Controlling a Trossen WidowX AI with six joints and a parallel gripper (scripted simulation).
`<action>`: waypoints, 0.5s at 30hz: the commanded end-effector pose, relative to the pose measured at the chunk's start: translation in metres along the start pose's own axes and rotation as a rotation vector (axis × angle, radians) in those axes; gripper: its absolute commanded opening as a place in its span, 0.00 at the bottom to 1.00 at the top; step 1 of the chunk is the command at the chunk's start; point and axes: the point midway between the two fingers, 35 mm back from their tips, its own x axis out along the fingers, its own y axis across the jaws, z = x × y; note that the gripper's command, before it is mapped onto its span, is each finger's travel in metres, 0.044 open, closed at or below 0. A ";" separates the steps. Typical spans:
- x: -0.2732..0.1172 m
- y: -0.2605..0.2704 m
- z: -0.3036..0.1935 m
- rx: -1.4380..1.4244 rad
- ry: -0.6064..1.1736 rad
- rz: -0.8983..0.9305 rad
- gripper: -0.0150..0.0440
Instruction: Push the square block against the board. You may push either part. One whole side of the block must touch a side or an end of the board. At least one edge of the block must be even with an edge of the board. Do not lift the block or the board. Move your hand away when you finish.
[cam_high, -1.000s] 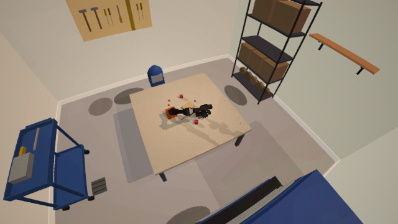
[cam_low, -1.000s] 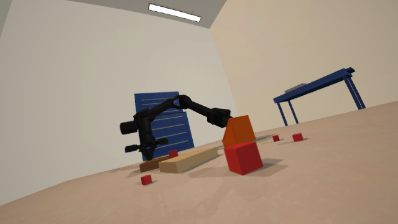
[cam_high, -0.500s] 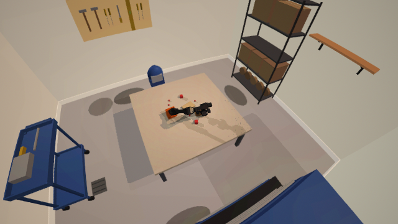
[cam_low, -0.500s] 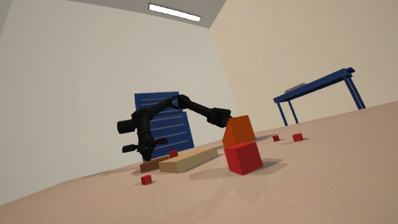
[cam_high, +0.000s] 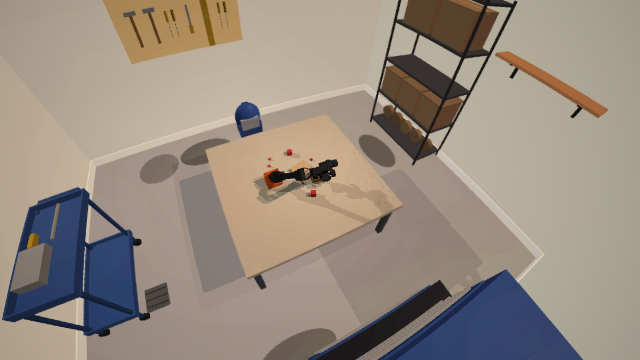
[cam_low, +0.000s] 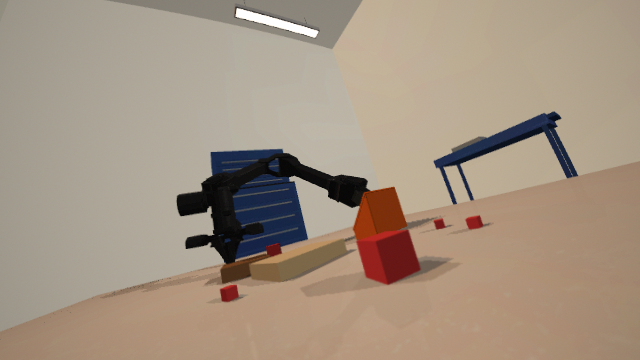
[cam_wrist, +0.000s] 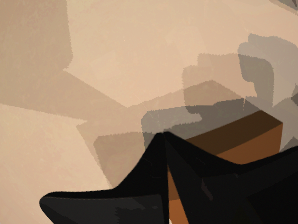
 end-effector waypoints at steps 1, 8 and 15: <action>0.005 -0.003 -0.012 -0.008 0.003 -0.014 0.25; 0.005 -0.004 -0.024 -0.008 0.004 -0.015 0.25; 0.005 -0.006 -0.035 -0.008 0.005 -0.015 0.25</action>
